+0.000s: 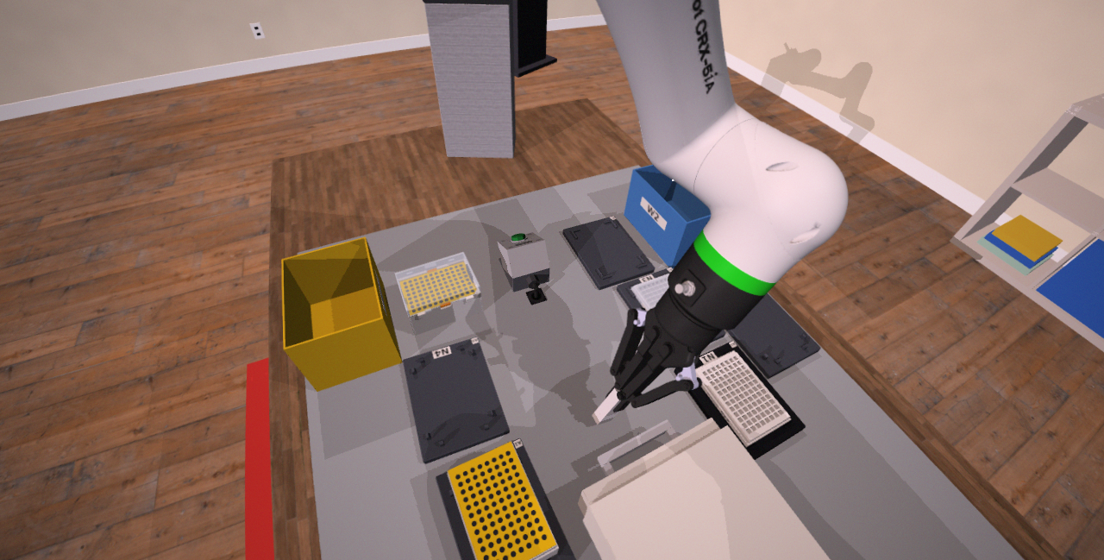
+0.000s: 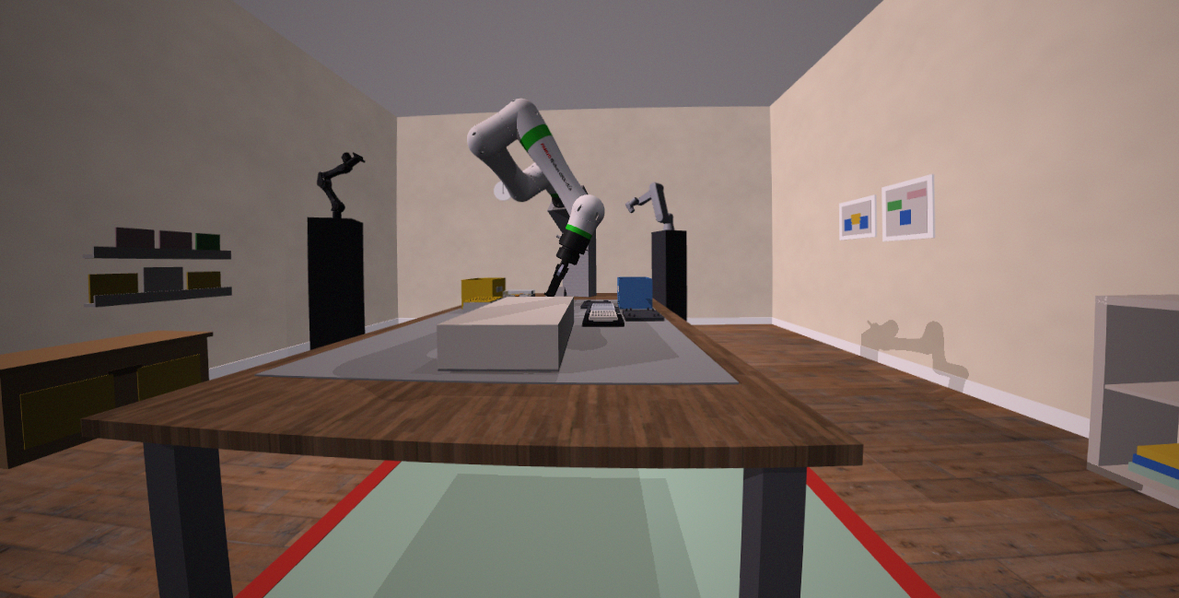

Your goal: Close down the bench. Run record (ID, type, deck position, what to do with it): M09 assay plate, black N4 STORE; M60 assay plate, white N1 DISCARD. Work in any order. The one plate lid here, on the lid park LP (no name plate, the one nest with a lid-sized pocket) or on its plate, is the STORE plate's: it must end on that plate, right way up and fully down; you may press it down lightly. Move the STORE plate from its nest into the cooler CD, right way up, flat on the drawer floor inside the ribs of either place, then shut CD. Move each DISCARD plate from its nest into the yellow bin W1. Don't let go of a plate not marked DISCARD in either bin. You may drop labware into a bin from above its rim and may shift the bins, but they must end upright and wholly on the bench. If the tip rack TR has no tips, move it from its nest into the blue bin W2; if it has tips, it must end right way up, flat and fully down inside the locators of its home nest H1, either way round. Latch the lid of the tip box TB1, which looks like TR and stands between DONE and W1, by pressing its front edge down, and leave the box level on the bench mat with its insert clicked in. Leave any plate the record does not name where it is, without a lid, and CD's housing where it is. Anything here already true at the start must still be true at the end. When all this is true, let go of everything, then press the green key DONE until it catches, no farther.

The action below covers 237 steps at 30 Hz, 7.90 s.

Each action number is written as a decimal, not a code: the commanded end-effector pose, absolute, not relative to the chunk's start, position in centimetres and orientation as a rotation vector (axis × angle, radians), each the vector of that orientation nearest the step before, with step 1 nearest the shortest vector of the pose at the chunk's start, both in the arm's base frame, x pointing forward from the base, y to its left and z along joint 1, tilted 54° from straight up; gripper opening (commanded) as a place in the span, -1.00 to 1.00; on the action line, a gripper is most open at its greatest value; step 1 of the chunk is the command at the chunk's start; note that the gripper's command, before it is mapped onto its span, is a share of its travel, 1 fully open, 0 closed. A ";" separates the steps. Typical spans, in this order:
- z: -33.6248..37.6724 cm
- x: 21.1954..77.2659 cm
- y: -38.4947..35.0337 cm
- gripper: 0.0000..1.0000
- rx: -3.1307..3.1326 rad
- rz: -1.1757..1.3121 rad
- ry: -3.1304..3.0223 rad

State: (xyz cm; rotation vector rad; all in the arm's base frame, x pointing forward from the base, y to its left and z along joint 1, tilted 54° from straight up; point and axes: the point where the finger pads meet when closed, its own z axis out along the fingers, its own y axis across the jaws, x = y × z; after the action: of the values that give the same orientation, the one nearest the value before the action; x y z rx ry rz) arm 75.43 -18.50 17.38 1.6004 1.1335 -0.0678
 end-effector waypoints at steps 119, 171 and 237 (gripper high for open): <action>22.4 66.7 -13.7 -1.00 1.600 -0.067 1.133; 22.7 73.9 -0.4 0.33 2.510 0.413 0.043; 20.2 79.6 2.7 0.33 2.662 0.547 -0.318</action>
State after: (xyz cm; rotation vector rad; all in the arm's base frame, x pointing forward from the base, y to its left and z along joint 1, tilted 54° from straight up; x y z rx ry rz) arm 79.35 2.85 20.36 2.6622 -0.3186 0.5468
